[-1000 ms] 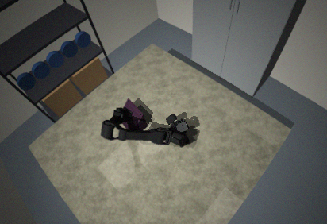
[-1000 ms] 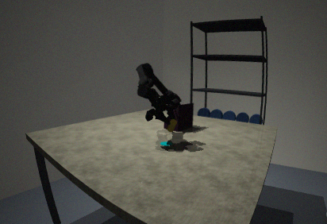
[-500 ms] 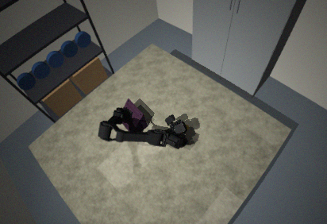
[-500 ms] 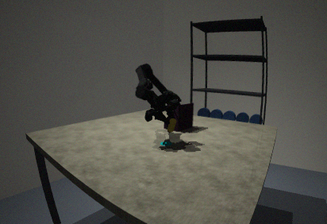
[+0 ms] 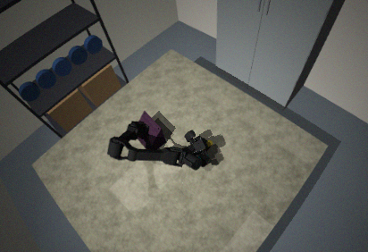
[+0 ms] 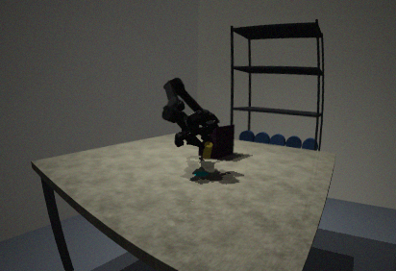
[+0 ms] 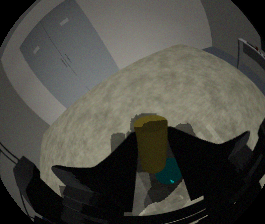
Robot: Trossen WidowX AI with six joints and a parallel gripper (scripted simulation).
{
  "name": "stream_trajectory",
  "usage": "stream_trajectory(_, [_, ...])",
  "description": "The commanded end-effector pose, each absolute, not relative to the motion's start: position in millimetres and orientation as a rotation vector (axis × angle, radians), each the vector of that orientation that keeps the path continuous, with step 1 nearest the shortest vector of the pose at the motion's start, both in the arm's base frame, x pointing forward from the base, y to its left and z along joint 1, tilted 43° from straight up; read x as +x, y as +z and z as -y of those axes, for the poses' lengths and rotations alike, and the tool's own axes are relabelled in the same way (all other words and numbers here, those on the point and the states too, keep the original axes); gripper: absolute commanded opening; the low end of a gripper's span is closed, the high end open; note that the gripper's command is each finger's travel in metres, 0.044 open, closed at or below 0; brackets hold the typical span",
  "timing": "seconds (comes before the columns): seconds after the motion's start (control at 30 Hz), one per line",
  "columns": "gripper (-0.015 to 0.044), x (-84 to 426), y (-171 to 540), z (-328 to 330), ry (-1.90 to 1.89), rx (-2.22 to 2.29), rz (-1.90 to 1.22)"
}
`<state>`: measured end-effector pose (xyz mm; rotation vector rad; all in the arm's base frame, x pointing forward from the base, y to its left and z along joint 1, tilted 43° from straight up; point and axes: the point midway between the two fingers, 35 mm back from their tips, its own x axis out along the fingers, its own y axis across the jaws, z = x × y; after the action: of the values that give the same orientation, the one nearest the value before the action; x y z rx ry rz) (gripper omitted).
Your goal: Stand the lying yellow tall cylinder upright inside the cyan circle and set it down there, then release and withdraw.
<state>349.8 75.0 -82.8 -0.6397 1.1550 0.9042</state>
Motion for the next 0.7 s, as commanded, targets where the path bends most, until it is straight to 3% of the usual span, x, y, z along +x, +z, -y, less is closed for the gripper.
stream_trajectory(0.0, [0.0105,349.1,-79.4,-75.3,0.918,-0.633,-1.114])
stream_trajectory(0.67, [0.0105,347.0,-68.7,-72.4,0.953,-0.614,-0.949])
